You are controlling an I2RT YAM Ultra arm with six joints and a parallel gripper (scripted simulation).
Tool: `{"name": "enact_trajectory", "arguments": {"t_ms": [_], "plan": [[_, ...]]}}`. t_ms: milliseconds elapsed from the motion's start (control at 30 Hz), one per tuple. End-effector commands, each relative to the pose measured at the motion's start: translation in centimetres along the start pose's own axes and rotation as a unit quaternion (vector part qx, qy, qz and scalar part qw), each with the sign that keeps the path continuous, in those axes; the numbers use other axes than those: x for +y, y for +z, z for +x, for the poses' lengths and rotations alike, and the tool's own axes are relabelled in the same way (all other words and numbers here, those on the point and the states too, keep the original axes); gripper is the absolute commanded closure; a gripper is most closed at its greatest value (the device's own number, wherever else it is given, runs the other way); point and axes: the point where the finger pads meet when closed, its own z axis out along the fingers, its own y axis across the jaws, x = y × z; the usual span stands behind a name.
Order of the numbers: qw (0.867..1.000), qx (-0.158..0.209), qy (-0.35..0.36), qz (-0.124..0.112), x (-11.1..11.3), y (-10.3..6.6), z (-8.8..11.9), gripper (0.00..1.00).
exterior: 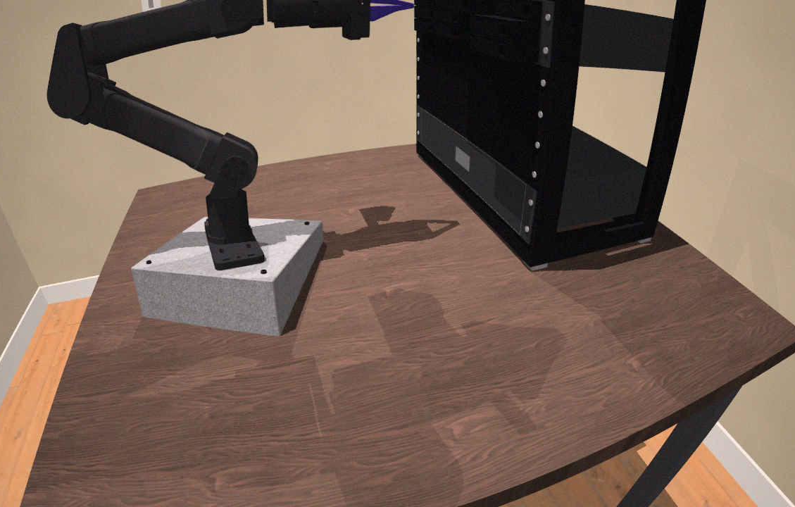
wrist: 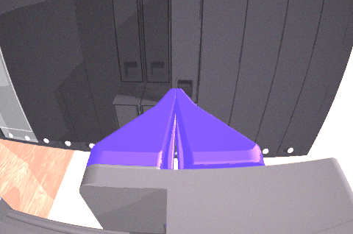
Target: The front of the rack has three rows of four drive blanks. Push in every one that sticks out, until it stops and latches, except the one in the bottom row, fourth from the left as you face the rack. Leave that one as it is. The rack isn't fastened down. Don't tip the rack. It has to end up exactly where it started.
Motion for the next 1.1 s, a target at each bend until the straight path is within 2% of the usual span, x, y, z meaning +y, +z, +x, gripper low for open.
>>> {"name": "enact_trajectory", "arguments": {"t_ms": [0, 33, 67, 100, 167, 400, 467, 633, 1067], "plan": [[1.000, -0.001, 0.004, 0.026, -0.6, -1.0, -0.2, 1.00], [1.000, -0.001, 0.004, 0.026, -0.6, -1.0, -0.2, 1.00], [0.999, -0.004, 0.004, 0.047, -2.6, -1.5, -0.5, 1.00], [0.999, -0.004, 0.004, 0.047, -2.6, -1.4, -0.5, 1.00], [1.000, -0.001, 0.004, 0.029, -1.7, -0.2, -0.4, 1.00], [1.000, 0.000, 0.004, 0.029, -1.8, 3.5, -0.3, 1.00], [1.000, 0.000, 0.004, 0.029, -1.8, 3.5, -0.3, 1.00], [1.000, -0.001, 0.004, 0.029, -1.8, 5.6, -0.4, 1.00], [0.999, 0.001, 0.003, 0.032, -2.1, 5.7, -0.2, 1.00]]}}
